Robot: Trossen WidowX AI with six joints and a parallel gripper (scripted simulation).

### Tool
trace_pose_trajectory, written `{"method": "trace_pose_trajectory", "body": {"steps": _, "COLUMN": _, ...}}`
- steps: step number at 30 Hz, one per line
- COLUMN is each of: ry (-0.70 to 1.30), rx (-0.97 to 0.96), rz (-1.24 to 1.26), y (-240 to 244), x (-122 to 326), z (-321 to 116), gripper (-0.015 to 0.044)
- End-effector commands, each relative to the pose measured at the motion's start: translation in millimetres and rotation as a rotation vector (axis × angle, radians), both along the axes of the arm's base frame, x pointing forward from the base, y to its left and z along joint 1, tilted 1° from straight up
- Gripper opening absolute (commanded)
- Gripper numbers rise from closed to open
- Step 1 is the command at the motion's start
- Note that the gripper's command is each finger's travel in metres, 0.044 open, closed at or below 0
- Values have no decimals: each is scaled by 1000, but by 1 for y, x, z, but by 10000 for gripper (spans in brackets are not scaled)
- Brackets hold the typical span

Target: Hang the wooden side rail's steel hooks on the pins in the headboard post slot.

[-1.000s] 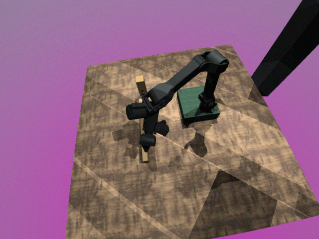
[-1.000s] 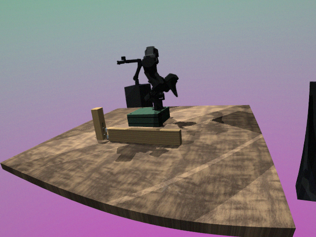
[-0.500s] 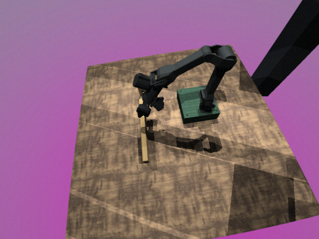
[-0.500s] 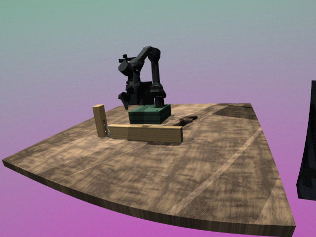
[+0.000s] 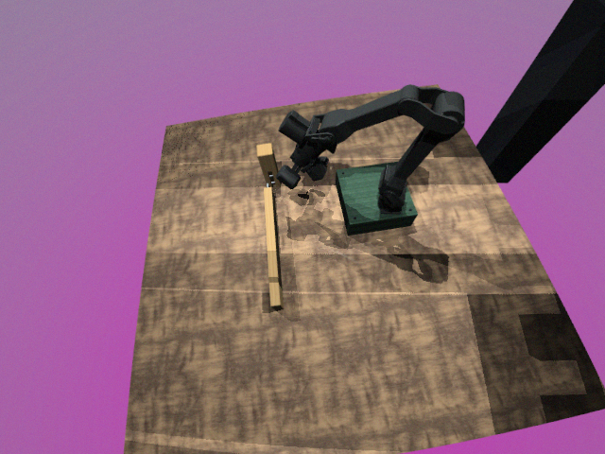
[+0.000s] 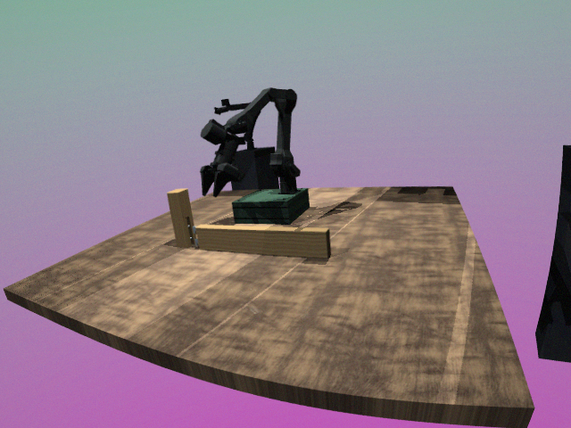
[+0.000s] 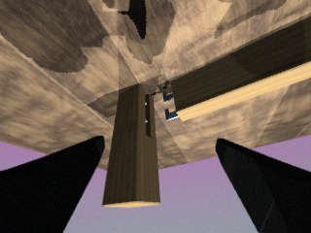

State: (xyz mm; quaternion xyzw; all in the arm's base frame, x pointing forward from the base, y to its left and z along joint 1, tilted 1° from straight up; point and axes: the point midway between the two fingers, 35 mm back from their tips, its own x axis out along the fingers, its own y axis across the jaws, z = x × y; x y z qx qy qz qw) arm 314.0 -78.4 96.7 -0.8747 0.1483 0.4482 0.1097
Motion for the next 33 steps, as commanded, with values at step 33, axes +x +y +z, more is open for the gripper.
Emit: {"method": "trace_pose_trajectory", "body": {"steps": 33, "ry": -175, "rx": 321, "rz": -711, "y": -2, "x": 2, "z": -7, "gripper": 440}}
